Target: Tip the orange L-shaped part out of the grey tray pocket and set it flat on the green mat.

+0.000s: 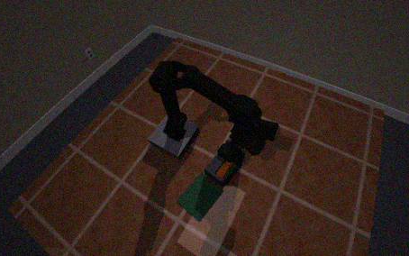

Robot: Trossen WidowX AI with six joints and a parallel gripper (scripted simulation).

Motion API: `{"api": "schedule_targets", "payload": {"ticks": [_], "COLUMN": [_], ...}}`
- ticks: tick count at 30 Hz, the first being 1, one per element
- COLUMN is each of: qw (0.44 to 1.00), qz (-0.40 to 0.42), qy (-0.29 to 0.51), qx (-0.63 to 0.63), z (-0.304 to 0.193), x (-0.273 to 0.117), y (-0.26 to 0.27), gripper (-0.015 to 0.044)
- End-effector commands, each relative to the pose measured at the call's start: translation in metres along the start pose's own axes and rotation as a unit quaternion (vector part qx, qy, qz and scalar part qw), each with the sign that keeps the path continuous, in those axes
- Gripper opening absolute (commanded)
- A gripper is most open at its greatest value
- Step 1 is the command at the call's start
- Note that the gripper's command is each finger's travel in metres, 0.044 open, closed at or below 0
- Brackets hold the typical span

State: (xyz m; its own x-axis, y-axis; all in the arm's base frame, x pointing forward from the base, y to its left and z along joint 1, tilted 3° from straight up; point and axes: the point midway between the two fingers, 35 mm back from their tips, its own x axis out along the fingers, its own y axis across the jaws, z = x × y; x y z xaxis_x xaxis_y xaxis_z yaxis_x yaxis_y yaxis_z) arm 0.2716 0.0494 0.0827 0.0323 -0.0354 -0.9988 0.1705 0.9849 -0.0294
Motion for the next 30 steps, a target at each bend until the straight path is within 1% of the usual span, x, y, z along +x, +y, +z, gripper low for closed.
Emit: {"api": "schedule_targets", "payload": {"ticks": [1,12,30], "qw": [1.0,1.0,1.0], "qz": [-0.003,-0.003,-0.003], "qy": [0.0,0.0,0.0], "qx": [-0.002,-0.002,-0.002], "z": [-0.003,-0.002,-0.002], "x": [0.014,0.015,0.044], "y": [-0.002,-0.002,-0.002], "gripper": [0.018,0.018,0.018]}}
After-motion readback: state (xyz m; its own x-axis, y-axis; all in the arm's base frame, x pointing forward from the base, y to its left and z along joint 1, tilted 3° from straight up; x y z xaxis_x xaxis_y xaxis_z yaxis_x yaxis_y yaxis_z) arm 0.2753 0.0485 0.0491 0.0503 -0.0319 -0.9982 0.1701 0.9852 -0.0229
